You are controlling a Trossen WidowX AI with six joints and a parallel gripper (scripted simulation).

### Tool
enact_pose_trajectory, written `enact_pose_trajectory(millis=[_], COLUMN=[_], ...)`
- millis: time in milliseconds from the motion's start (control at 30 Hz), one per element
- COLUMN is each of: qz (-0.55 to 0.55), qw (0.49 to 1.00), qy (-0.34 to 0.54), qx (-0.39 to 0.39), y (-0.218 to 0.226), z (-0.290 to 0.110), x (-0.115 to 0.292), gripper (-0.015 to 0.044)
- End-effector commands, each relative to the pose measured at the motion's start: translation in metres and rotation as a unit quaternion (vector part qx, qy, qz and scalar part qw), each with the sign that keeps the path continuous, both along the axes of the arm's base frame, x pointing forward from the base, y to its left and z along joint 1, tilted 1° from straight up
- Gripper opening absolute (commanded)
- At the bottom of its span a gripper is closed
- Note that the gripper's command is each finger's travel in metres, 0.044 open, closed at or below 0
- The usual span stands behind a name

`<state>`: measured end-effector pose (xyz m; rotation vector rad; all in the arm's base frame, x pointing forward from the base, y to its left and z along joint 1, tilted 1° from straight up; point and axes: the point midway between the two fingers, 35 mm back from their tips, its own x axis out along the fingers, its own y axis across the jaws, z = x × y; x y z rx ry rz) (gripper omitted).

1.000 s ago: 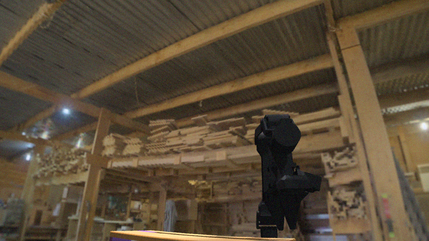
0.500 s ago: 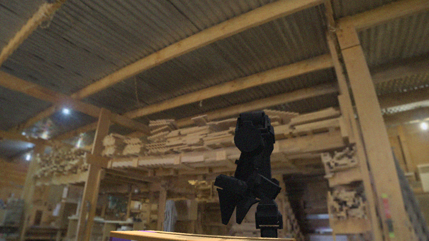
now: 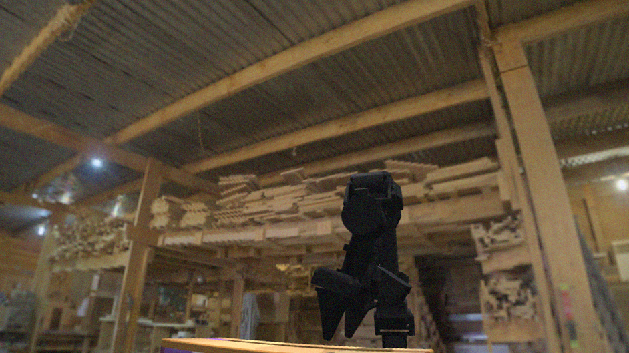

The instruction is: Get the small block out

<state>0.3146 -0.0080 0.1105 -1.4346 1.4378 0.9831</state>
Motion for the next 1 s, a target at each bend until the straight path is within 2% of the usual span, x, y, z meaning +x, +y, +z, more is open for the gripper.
enact_pose_trajectory(millis=[0,967], qz=[-0.003,-0.003], qw=[1.000,1.000], qy=[0.000,0.000], qx=[-0.002,-0.002], y=[-0.001,-0.002], z=[-0.008,-0.055], x=[0.000,-0.003], gripper=[0.0400,0.0400])
